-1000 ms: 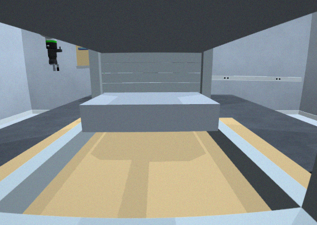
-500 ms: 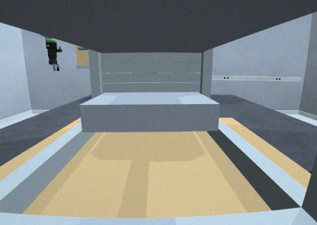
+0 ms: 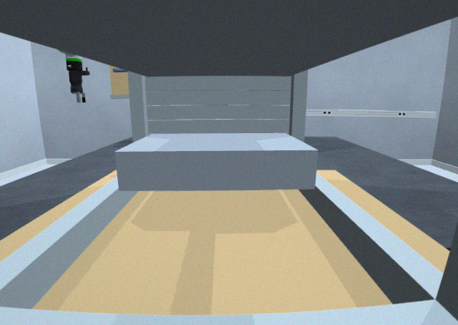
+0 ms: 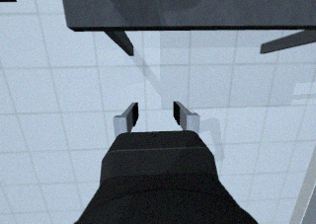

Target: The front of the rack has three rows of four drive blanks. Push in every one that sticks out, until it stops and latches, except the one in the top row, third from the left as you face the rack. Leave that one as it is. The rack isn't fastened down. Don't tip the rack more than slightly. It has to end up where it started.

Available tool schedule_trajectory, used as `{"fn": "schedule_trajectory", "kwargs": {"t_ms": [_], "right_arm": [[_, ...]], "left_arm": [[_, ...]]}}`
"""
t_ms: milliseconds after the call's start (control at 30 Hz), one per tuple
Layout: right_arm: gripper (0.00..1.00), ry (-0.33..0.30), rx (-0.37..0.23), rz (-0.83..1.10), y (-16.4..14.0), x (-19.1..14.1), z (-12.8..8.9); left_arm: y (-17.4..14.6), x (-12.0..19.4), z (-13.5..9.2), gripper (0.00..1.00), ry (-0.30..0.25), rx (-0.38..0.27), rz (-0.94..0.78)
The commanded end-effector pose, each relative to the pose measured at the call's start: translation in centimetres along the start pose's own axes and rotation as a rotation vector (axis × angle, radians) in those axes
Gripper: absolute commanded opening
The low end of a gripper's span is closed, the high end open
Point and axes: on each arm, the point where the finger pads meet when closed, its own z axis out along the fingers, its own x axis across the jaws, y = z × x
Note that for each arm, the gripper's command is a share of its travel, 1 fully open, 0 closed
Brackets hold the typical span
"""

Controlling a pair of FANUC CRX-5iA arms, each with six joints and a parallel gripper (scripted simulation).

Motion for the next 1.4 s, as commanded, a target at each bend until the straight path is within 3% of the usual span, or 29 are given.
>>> {"fn": "schedule_trajectory", "kwargs": {"t_ms": [0,867,1233,1367], "right_arm": [[1.0,0.0,-0.002,0.0,0.0,0.0,-0.1],[1.0,0.0,-0.002,0.0,0.0,0.0,-0.1],[1.0,0.0,-0.002,0.0,0.0,0.0,-0.1],[1.0,0.0,-0.002,0.0,0.0,0.0,-0.1]], "left_arm": [[0.0,-0.2,0.0,0.0,-0.002,0.0,-0.001],[0.0,-0.2,-0.2,0.0,-0.002,0.0,-0.002],[0.0,-0.2,-3.4,0.0,-0.002,0.0,-0.002],[0.0,-0.2,-5.8,0.0,-0.002,0.0,-0.002]]}}
